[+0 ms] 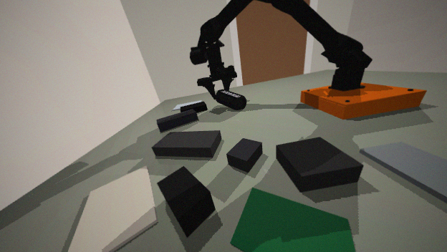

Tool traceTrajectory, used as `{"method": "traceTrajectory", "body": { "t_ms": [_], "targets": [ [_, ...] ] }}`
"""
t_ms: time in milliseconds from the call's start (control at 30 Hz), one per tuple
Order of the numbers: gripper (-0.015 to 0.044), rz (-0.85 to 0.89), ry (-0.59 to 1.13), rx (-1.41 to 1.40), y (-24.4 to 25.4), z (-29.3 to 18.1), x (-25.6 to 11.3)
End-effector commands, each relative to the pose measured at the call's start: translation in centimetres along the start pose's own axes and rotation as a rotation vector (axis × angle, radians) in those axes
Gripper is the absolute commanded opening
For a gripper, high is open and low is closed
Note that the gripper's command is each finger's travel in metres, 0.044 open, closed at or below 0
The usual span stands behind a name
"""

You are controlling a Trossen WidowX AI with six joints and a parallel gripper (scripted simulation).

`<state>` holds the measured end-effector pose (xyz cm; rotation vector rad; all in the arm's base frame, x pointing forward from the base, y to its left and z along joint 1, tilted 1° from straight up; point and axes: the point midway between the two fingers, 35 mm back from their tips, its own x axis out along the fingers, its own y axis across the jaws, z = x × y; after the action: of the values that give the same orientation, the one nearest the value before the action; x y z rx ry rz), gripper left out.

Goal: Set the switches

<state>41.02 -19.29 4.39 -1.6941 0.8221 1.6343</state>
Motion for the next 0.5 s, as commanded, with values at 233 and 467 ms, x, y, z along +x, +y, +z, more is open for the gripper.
{"method": "traceTrajectory", "body": {
  "t_ms": [233, 467],
  "targets": [
    [0.0337, 0.003, -0.003, -0.003, 0.0, 0.0, 0.9],
    [0.0337, 0.003, -0.003, -0.003, 0.0, 0.0, 1.5]
  ]
}}
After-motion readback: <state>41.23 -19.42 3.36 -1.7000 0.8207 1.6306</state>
